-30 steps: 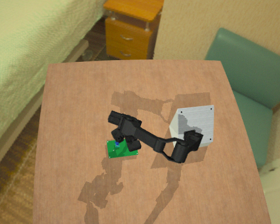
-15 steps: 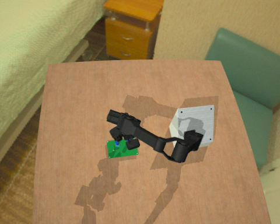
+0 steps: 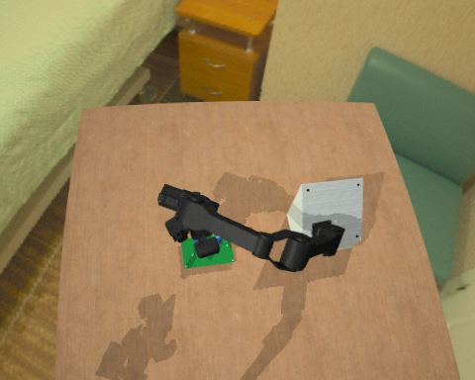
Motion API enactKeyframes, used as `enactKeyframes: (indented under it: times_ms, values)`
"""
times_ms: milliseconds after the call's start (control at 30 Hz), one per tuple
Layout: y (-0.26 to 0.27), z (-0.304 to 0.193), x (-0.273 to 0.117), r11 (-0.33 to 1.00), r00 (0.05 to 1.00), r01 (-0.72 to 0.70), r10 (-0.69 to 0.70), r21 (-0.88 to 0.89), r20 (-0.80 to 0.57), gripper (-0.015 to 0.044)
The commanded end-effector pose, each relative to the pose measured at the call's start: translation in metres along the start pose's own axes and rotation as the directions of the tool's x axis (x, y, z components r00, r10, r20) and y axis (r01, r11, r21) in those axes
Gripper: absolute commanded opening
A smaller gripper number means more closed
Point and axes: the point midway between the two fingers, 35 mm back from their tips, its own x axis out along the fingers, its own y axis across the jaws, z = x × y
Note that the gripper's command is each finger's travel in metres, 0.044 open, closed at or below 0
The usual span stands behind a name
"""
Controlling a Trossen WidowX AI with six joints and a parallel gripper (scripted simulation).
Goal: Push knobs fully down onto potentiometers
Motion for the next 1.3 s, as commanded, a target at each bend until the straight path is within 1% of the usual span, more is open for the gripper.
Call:
enactKeyframes:
  times_ms: [0,67,367,767,1267]
  values:
    - [-0.001,0.0,0.013,1.0,1.0,-0.014,0.014,0.015,-0.008,0.0]
    - [-0.001,0.0,0.023,1.0,1.0,-0.014,0.014,0.015,-0.007,0.0]
    - [-0.001,0.0,0.025,1.0,1.0,-0.014,0.014,0.015,-0.007,0.0]
    - [0.0,-0.001,0.044,1.0,1.0,-0.015,0.015,0.015,-0.007,0.0]
    - [0.0,-0.001,0.044,1.0,1.0,-0.015,0.015,0.015,-0.007,0.0]
